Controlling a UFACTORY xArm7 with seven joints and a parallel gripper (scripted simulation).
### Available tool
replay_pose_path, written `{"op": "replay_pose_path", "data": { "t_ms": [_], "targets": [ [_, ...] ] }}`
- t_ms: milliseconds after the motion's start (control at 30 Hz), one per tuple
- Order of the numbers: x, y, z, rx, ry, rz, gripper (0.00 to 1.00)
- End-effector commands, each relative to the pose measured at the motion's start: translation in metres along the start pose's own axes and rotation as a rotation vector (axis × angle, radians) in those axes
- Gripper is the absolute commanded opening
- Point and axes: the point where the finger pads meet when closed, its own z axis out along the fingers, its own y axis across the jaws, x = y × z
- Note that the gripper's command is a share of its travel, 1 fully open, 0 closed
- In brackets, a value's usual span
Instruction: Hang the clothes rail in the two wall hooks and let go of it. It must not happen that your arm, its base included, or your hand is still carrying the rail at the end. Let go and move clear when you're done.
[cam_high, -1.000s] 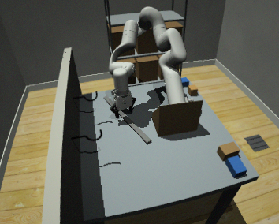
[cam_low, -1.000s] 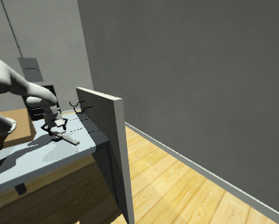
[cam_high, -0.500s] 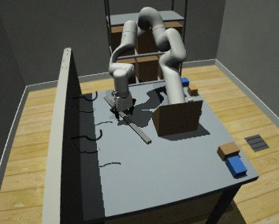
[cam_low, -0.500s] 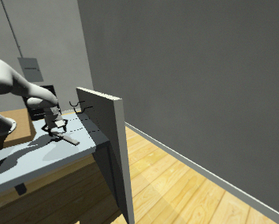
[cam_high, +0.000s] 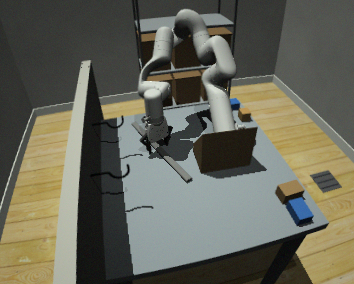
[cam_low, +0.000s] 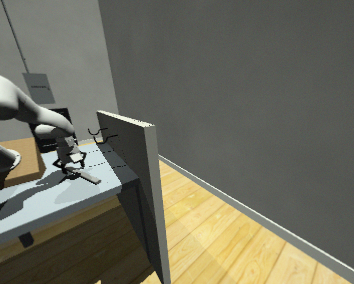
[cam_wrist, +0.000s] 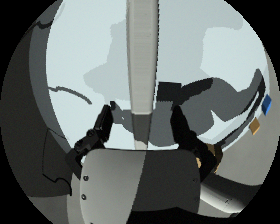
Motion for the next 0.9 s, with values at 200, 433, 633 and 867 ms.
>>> {"op": "replay_pose_path", "data": {
  "t_ms": [200, 433, 633, 867],
  "targets": [
    [-0.0001, -0.0013, 0.0037, 0.003, 0.000, -0.001, 1.00],
    [-0.0001, -0.0013, 0.0037, 0.003, 0.000, -0.001, 1.00],
    [-0.0001, -0.0013, 0.0037, 0.003, 0.000, -0.001, 1.00],
    [-0.0001, -0.0013, 0.0011, 0.003, 0.000, -0.001, 0.00]
  ]
}}
